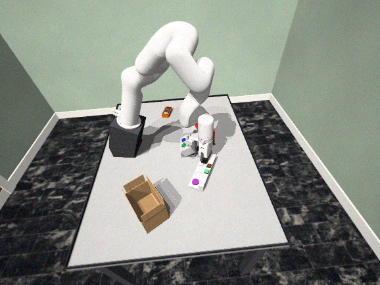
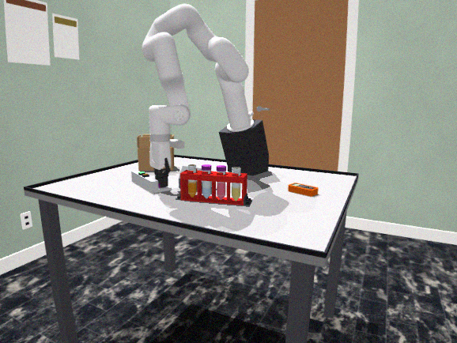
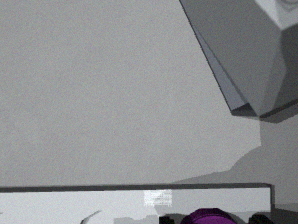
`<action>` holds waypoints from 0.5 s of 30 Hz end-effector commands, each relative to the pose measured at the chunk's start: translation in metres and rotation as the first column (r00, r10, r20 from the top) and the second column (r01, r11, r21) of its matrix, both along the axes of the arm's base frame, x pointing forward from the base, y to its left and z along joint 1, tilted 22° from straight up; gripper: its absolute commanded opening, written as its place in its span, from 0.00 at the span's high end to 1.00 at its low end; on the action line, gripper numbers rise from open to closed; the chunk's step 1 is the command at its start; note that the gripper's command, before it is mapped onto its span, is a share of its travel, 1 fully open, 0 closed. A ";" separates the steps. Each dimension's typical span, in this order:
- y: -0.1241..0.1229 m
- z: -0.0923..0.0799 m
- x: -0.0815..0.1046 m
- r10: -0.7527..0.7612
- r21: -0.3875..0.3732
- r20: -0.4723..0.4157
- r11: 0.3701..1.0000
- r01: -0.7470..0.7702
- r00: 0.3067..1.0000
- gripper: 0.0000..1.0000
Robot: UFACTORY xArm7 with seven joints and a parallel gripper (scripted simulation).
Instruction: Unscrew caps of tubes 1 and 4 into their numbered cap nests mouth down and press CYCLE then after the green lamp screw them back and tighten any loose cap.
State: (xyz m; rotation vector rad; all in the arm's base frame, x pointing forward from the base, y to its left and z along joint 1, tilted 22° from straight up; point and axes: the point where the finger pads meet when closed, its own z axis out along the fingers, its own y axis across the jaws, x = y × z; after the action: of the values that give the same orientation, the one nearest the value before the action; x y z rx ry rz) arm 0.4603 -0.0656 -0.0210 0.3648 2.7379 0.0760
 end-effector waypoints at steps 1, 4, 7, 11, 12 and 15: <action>0.000 0.001 0.001 0.000 -0.001 0.002 1.000 0.000 1.000 1.00; 0.000 0.001 0.001 0.000 -0.001 0.002 1.000 0.000 1.000 1.00; 0.000 0.001 0.001 0.000 -0.001 0.002 1.000 0.000 1.000 1.00; 0.000 0.001 0.001 0.000 -0.001 0.002 1.000 0.000 1.000 1.00; 0.000 0.001 0.001 0.000 -0.001 0.002 1.000 0.000 1.000 1.00; 0.000 0.005 -0.001 0.000 -0.001 0.002 1.000 0.000 1.000 1.00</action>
State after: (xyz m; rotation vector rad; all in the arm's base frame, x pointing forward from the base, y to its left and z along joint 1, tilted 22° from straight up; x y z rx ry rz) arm 0.4605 -0.0656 -0.0210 0.3645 2.7373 0.0758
